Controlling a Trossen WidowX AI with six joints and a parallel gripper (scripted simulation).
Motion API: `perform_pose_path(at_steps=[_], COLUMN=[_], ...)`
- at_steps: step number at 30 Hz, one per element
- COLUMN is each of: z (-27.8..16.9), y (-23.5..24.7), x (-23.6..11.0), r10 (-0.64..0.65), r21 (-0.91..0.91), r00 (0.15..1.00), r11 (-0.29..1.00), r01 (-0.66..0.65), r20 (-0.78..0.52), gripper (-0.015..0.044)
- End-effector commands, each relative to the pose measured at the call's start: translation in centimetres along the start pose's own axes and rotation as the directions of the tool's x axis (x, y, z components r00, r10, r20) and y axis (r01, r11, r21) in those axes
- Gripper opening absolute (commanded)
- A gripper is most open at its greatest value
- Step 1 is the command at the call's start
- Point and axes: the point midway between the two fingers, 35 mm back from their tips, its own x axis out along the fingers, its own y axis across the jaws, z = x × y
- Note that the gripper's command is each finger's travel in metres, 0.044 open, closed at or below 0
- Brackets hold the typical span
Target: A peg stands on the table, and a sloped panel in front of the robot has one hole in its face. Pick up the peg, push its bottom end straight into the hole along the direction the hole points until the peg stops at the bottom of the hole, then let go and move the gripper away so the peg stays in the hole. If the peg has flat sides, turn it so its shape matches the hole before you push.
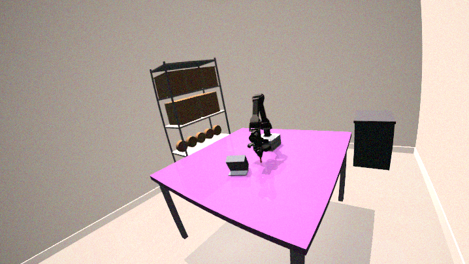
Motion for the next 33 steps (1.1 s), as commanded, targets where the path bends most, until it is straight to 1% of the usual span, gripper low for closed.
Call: perform_pose_path(at_steps=[1,5,10,20,23,33], z=[0.0,0.0,-0.1,0.0,0.1,-0.4], y=[0.0,0.0,-0.1,-0.1,0.0,0.2], x=[0.0,0.0,-0.9,-6.6,-7.8,-7.6], r10=[0.000,0.000,0.000,0.002,0.003,-0.031], r21=[0.000,0.000,0.000,-0.004,-0.005,0.012], r00=[1.000,1.000,1.000,1.000,1.000,0.999], r11=[1.000,1.000,1.000,1.000,1.000,0.999], r01=[0.000,0.000,0.000,-0.002,-0.003,0.031], r20=[-0.001,-0.001,-0.001,-0.002,-0.002,-0.016], gripper=[0.0026,0.0000,0.0000,0.0000,0.0000,0.0000])
